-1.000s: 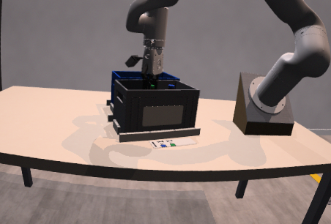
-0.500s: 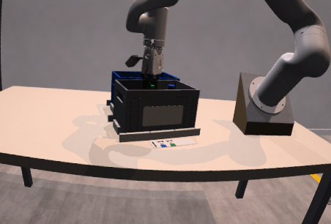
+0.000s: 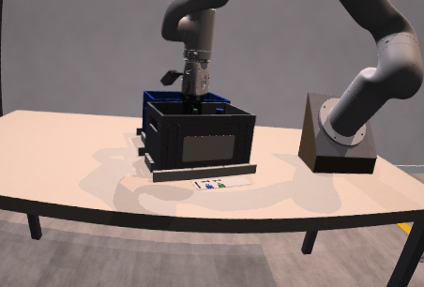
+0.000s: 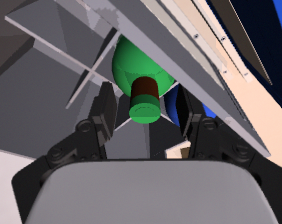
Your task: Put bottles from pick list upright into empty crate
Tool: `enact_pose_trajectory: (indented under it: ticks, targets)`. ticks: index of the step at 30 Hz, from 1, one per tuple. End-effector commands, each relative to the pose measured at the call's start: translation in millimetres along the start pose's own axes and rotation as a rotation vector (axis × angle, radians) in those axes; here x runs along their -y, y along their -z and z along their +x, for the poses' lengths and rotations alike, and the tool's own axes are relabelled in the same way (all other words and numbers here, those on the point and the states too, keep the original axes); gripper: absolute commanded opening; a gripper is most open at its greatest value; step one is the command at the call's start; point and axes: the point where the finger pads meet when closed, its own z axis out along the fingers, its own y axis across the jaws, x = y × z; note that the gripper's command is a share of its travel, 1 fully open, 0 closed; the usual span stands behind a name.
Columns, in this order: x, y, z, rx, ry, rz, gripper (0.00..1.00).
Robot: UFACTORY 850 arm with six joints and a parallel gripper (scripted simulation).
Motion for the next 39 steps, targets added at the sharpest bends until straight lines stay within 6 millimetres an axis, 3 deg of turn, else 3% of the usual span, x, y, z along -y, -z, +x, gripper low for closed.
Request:
enact_pose_trajectory:
  ticks: [1, 29, 39]
  targets:
    - [0, 10, 1, -0.002, 0.001, 0.000, 0.65]
    - [0, 79, 1, -0.002, 0.001, 0.000, 0.65]
    - [0, 84, 1, -0.002, 0.001, 0.000, 0.65]
